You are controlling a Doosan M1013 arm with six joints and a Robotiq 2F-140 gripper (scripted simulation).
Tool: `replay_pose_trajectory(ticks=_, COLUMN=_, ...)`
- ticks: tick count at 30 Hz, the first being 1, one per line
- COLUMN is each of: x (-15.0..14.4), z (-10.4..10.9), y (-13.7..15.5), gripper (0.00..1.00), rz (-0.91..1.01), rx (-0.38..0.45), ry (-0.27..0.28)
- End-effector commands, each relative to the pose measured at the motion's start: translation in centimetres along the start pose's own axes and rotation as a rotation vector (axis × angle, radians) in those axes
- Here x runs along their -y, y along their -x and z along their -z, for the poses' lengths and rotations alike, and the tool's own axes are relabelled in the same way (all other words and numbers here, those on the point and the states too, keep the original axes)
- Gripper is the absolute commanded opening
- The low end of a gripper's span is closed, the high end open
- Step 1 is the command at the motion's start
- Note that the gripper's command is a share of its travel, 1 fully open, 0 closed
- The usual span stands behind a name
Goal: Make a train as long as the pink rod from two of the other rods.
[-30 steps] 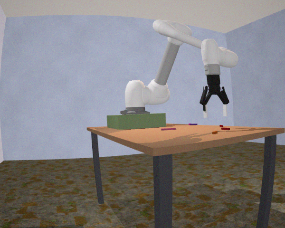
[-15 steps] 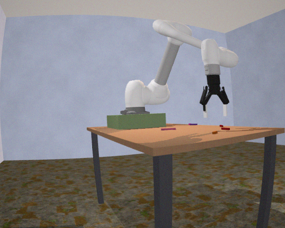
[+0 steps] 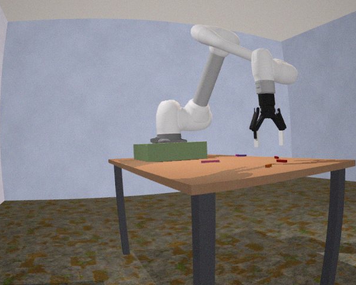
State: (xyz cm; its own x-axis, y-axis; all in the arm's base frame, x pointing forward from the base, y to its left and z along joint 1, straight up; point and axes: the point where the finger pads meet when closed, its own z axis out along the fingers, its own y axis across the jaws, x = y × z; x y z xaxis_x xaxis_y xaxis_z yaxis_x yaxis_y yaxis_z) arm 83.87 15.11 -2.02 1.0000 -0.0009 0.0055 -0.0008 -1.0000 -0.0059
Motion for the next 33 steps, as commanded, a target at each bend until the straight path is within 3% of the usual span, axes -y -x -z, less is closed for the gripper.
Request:
replay_pose_trajectory(ticks=1, x=-0.2, z=-0.1, y=0.0, gripper=1.00, rz=-0.004, rx=0.004, ry=0.007)
replay_pose_trajectory(ticks=6, x=1.3, z=0.2, y=1.3, gripper=1.00, rz=0.027, rx=0.004, ry=0.007)
replay_pose_trajectory(ticks=8, x=4.1, z=0.6, y=3.6, gripper=1.00, rz=0.085, rx=0.005, ry=0.007)
replay_pose_trajectory(ticks=15, x=9.0, z=1.2, y=8.4, gripper=1.00, rz=0.194, rx=0.005, ry=0.006)
replay_pose_trajectory(ticks=21, x=12.9, z=1.8, y=13.2, gripper=1.00, rz=0.294, rx=0.005, ry=0.006)
replay_pose_trajectory(ticks=23, x=12.9, z=1.8, y=13.2, gripper=1.00, rz=0.294, rx=0.005, ry=0.006)
replay_pose_trajectory(ticks=24, x=14.4, z=2.0, y=15.4, gripper=1.00, rz=0.338, rx=0.005, ry=0.006)
replay_pose_trajectory(ticks=33, x=18.8, z=2.5, y=23.0, gripper=1.00, rz=0.486, rx=0.006, ry=0.006)
